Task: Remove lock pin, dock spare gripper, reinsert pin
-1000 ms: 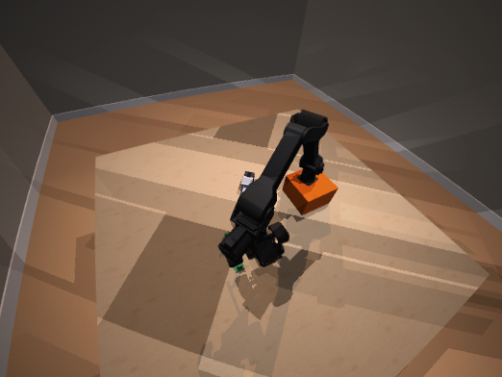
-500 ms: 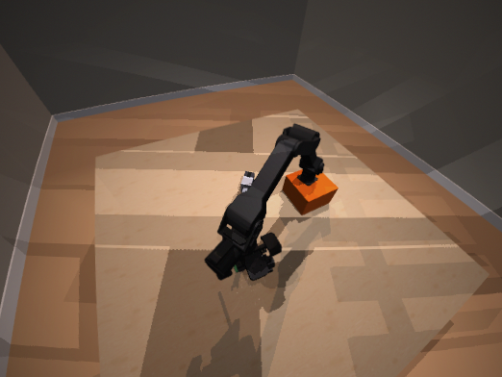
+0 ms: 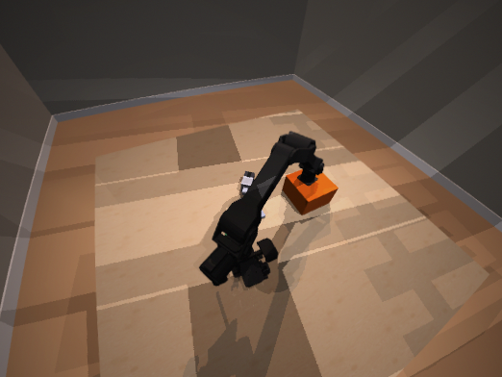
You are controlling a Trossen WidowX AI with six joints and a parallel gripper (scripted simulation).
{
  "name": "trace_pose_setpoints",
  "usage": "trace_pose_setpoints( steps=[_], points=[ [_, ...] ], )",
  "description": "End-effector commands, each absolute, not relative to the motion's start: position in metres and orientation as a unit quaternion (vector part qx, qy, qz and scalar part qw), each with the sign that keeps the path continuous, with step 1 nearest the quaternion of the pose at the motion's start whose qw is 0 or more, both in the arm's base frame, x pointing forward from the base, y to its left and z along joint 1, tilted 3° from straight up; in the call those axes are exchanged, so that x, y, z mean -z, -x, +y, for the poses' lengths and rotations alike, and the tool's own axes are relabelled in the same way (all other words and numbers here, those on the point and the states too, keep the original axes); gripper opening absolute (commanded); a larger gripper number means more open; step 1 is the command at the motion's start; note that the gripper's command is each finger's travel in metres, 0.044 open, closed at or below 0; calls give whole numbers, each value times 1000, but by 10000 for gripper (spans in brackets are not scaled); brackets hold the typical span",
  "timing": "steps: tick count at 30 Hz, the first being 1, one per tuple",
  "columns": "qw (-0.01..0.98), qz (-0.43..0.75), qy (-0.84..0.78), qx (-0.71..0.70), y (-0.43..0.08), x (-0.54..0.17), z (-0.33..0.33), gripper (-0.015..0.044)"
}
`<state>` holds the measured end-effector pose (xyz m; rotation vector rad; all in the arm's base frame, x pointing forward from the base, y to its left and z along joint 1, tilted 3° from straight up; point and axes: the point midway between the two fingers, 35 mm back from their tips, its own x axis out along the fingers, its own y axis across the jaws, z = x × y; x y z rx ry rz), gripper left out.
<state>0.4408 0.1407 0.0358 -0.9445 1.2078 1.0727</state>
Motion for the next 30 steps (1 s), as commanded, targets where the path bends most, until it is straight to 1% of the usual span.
trace_pose_setpoints(
  steps=[1, 30],
  points=[
    [594, 520, 406, -460, -442, -31, 140, 0],
    [590, 525, 404, -462, -445, 13, 139, 0]
  ],
)
